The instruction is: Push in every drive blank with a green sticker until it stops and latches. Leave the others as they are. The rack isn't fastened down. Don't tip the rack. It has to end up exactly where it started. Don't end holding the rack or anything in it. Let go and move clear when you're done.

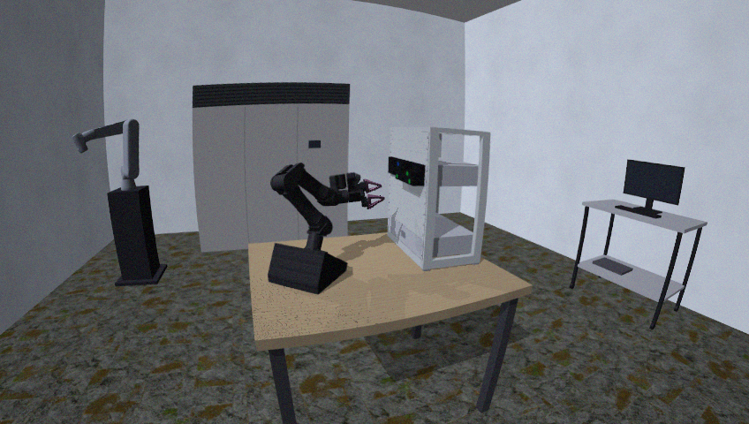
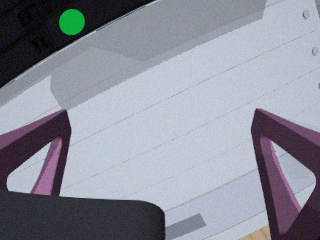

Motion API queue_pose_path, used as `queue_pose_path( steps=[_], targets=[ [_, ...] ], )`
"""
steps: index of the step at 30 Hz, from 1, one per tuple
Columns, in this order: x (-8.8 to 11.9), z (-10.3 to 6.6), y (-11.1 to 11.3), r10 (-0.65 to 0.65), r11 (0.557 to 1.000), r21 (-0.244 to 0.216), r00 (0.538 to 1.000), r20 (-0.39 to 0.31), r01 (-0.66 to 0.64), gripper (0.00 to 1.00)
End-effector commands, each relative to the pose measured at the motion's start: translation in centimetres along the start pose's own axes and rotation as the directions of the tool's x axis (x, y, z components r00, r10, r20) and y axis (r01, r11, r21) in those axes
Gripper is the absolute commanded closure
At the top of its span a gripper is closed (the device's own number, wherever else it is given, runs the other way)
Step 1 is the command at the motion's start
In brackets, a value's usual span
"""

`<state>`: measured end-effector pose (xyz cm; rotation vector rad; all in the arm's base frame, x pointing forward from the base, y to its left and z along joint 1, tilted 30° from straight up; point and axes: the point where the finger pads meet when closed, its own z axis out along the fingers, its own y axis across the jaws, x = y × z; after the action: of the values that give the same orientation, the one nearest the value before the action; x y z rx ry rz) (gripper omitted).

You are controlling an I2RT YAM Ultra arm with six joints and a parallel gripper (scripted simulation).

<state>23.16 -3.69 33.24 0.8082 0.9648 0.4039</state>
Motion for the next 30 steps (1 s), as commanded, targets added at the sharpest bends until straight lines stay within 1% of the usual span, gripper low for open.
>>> queue_pose_path(
  steps=[1, 4, 6, 8, 10, 14, 17, 20, 23, 26, 30],
  targets=[
    [-0.7, -0.1, 0.0, -0.037, 0.999, -0.008, 0.999, 0.014, 0.037, 0.00],
    [-0.8, -0.1, -0.1, -0.086, 0.996, -0.012, 0.996, 0.013, 0.086, 0.00],
    [-0.8, -0.1, -0.1, -0.086, 0.996, -0.012, 0.996, 0.013, 0.086, 0.00],
    [-0.9, -0.2, -0.2, -0.128, 0.992, -0.017, 0.992, 0.012, 0.129, 0.00],
    [-2.2, -0.1, 0.5, -0.162, 0.986, -0.032, 0.986, 0.031, 0.163, 0.00],
    [-3.0, -0.4, 0.5, -0.288, 0.956, -0.048, 0.957, 0.037, 0.290, 0.00],
    [-3.2, -0.4, 0.4, -0.322, 0.945, -0.052, 0.946, 0.039, 0.324, 0.00],
    [-3.7, -0.6, 0.3, -0.417, 0.906, -0.063, 0.908, 0.044, 0.419, 0.00],
    [-3.7, -0.6, 0.3, -0.417, 0.906, -0.063, 0.908, 0.044, 0.419, 0.00],
    [-4.2, -0.7, 0.3, -0.499, 0.862, -0.072, 0.865, 0.050, 0.501, 0.00],
    [-4.8, -0.9, 0.2, -0.605, 0.789, -0.085, 0.794, 0.061, 0.608, 0.00]
  ],
)
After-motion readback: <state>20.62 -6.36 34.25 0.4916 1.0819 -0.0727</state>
